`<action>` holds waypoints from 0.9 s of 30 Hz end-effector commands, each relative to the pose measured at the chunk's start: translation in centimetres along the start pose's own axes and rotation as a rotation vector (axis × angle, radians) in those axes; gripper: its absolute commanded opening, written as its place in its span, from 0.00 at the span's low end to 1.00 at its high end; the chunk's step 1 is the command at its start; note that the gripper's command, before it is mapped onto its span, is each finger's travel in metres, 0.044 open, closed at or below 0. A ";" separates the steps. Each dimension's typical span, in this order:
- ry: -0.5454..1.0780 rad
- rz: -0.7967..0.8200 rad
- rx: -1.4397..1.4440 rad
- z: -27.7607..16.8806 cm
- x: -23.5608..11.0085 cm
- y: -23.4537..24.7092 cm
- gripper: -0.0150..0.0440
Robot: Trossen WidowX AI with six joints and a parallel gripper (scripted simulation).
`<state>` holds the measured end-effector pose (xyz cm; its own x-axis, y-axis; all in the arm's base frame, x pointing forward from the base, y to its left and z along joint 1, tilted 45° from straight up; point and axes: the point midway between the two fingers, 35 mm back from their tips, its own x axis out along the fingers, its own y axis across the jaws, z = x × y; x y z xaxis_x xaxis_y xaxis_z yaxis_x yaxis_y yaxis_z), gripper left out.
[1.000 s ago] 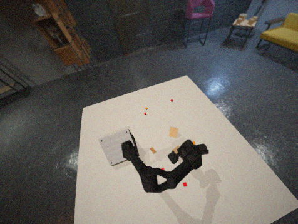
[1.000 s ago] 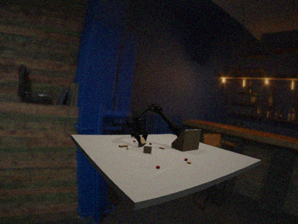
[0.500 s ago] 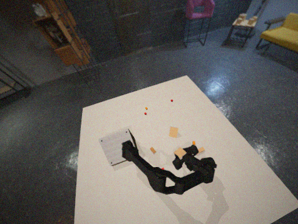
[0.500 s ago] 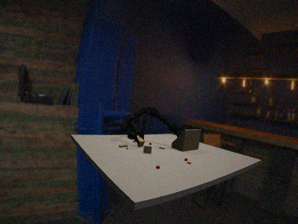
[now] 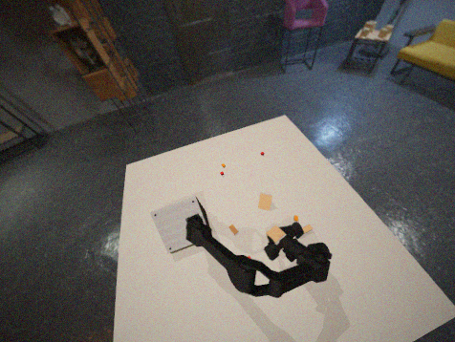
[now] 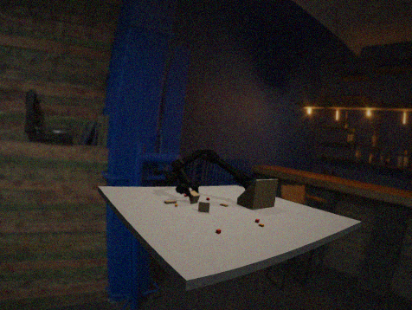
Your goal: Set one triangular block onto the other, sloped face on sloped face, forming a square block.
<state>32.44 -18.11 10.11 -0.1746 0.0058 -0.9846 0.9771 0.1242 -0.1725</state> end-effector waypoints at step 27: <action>-0.049 0.072 -0.027 -7.2 -6.7 0.0 1.00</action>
<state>32.70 -10.66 17.16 -0.0894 -0.0226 -0.9957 0.9842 0.1514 -0.0918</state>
